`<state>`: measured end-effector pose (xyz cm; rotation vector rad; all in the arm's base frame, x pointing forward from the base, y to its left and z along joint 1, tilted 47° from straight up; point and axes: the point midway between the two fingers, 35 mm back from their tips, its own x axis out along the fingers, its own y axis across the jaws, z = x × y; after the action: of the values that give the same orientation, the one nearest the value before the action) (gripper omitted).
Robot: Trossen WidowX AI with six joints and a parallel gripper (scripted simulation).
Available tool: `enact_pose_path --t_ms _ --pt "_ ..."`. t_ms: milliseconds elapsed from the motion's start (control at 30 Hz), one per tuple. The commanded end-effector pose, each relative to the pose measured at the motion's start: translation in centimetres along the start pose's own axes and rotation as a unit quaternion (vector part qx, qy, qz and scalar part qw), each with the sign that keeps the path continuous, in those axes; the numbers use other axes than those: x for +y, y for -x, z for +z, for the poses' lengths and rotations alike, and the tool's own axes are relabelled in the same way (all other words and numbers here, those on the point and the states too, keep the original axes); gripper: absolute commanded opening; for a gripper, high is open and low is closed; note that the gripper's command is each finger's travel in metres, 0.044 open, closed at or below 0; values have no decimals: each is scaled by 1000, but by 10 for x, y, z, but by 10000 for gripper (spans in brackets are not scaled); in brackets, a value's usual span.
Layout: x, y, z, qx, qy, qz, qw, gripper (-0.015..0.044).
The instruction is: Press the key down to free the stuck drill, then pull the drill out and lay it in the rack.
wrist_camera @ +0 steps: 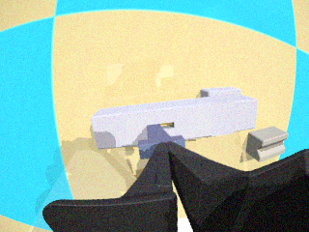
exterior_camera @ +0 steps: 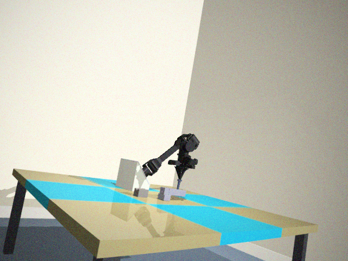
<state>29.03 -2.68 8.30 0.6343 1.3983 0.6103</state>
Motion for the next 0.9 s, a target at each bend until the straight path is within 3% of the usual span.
enact_pose_path --t_ms 0,867 --pt "2 -11 -6 14 -2 4 1000 0" --pt "2 -19 -8 14 -2 4 1000 0"
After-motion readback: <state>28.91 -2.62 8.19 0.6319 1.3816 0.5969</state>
